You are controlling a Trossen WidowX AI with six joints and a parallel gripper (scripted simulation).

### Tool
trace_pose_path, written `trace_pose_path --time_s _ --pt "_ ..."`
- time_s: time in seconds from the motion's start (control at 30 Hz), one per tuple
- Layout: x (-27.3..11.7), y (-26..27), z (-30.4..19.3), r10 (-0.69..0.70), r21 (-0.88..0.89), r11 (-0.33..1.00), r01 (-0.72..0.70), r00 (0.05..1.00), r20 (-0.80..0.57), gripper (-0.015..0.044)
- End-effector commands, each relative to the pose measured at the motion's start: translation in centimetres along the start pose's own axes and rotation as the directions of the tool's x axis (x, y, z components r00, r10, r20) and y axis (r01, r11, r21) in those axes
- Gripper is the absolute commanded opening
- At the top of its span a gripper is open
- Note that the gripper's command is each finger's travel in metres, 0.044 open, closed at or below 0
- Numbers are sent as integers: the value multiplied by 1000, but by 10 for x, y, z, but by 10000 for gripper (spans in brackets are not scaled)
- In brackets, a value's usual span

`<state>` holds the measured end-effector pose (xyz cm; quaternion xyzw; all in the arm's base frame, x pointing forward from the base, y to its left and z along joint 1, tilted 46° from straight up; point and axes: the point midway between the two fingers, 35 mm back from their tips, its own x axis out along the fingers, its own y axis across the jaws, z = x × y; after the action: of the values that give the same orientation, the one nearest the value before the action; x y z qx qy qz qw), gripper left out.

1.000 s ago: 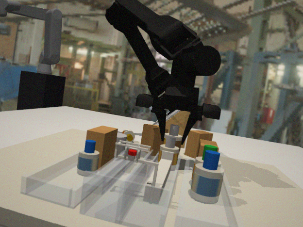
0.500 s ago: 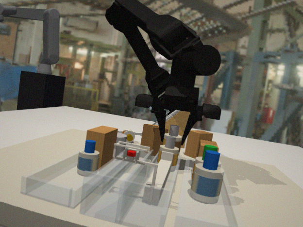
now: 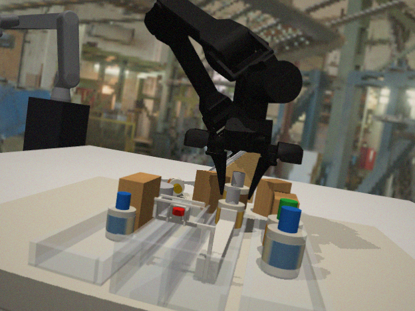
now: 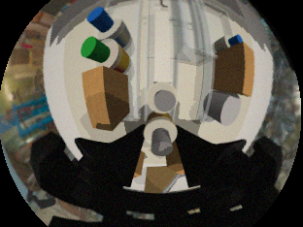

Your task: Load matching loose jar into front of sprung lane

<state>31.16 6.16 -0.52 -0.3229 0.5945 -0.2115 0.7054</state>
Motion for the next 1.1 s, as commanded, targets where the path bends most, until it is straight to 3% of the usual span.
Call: trace_pose_path --time_s 0.0,1.07 --pt "-3 -2 10 -4 13 1000 4 1000 21 0" --pt "-6 -3 22 -5 13 1000 4 1000 22 0"
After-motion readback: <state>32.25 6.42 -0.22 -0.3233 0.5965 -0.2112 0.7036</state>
